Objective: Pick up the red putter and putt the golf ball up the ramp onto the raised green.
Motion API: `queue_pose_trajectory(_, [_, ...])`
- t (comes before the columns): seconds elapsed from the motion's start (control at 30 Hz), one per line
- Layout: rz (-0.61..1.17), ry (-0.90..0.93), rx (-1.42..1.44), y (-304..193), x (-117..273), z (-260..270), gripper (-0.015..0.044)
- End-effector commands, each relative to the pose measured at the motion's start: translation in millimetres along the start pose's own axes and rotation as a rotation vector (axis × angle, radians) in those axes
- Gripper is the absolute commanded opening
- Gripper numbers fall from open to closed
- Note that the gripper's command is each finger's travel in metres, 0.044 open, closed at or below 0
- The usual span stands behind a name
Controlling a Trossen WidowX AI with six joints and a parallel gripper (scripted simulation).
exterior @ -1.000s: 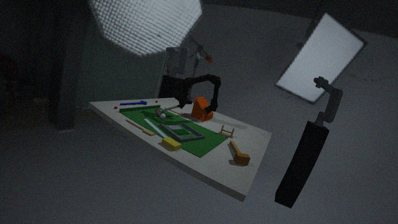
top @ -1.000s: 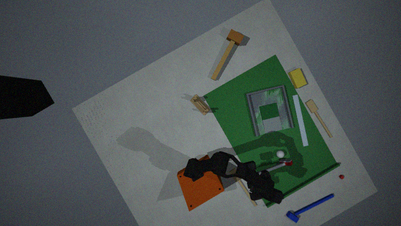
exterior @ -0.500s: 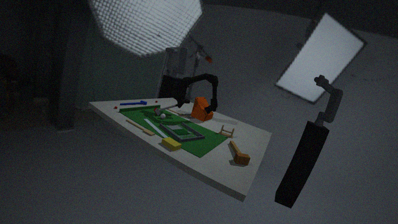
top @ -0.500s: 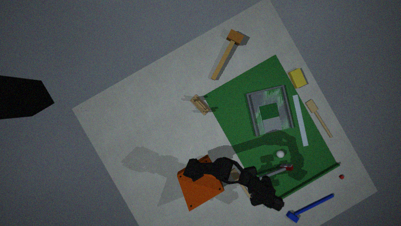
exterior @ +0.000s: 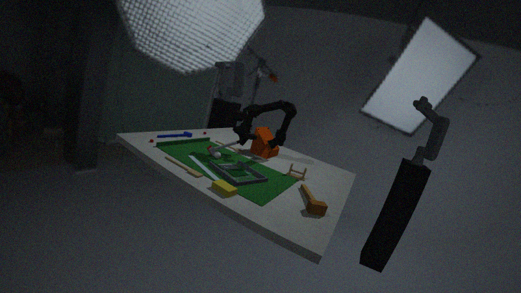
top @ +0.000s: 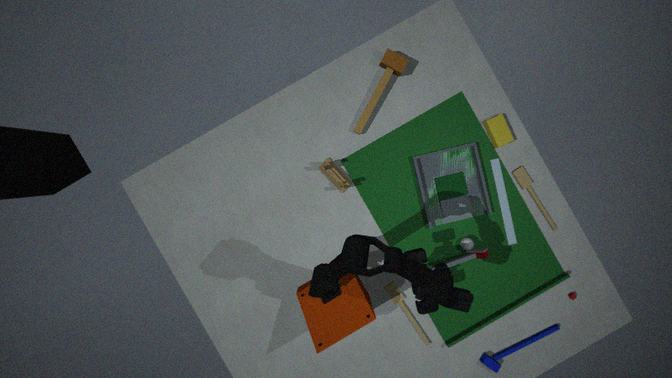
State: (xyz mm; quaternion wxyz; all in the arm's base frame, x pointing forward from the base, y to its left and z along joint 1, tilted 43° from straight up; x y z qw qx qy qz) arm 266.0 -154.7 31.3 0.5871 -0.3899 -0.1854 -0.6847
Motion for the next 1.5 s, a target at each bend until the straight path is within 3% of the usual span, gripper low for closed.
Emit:
queue_pose_trajectory(0.0, [-0.002, 0.013, -0.004, -8.5, -0.9, 41.6, 0.0000])
queue_pose_trajectory(0.23, [-0.002, 0.013, -0.004, -8.4, 4.2, 43.3, 0.0000])
queue_pose_trajectory(0.6, [-0.001, 0.012, -0.004, -8.9, 58.1, 42.4, 0.0000])
queue_pose_trajectory(1.47, [0.007, 0.016, -0.014, -9.4, 49.4, 41.5, 0.0000])
Point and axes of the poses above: the point midway between the two fingers, 35 mm back from their tips, its own x axis back along the fingers, its own z axis across the jaws, y = z × x, the point moved 10 cm from there along x, back along the fingers, and after that the axes turned 2 degrees about -x, right-handed, at the moved point
